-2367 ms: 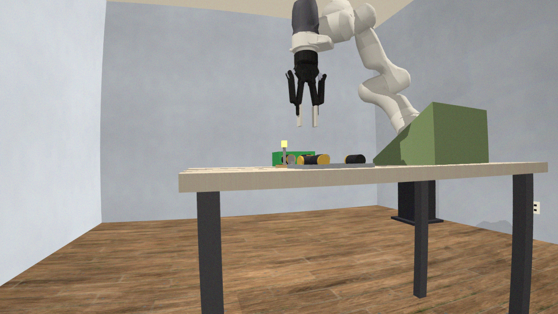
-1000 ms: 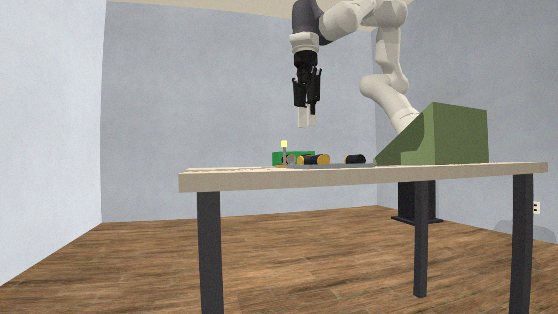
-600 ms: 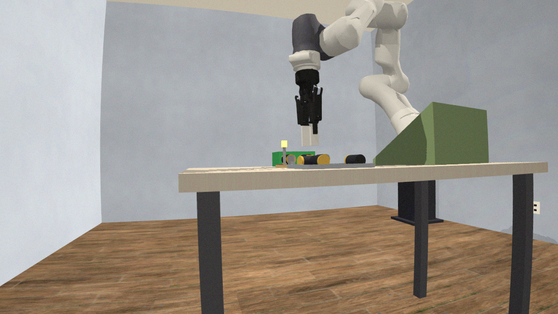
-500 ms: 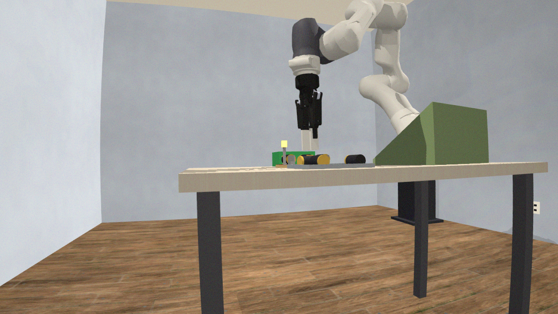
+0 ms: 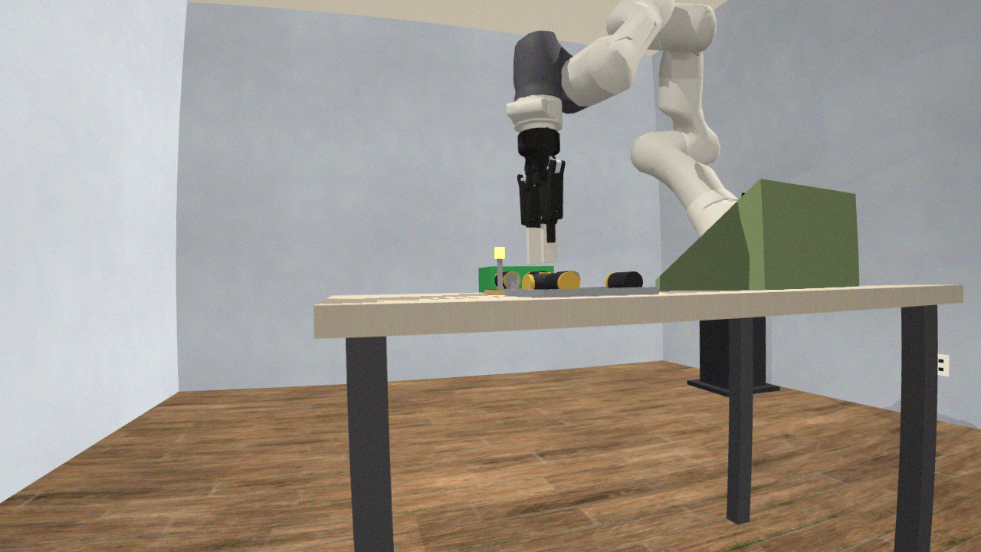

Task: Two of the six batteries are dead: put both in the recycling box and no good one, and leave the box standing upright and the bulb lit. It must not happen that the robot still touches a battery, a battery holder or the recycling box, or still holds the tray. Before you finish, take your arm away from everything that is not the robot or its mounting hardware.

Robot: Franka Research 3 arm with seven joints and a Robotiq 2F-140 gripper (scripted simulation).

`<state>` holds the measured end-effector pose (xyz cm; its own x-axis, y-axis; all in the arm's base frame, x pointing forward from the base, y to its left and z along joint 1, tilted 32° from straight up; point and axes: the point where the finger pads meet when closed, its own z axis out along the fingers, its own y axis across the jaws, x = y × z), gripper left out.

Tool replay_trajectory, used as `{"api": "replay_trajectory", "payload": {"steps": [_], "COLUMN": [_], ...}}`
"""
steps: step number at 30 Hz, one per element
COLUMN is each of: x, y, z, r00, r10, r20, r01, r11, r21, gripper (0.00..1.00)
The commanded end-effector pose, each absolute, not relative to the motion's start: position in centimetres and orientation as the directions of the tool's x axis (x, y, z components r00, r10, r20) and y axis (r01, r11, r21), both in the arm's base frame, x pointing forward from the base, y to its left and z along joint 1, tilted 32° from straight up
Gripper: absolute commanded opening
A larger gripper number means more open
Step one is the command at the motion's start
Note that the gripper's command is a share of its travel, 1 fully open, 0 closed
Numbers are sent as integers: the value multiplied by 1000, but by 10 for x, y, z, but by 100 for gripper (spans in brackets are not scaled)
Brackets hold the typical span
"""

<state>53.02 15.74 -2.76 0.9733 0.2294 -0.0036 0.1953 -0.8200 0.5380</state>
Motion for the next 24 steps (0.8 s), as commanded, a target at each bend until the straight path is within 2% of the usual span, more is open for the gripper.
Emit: {"api": "replay_trajectory", "payload": {"steps": [1,24], "x": [532,533], "y": [160,161], "z": [-28,-29], "r00": [972,972], "r10": [234,234], "r20": [0,0], "r01": [198,198], "r11": [-822,-822], "r21": [534,534], "gripper": [29,29]}}
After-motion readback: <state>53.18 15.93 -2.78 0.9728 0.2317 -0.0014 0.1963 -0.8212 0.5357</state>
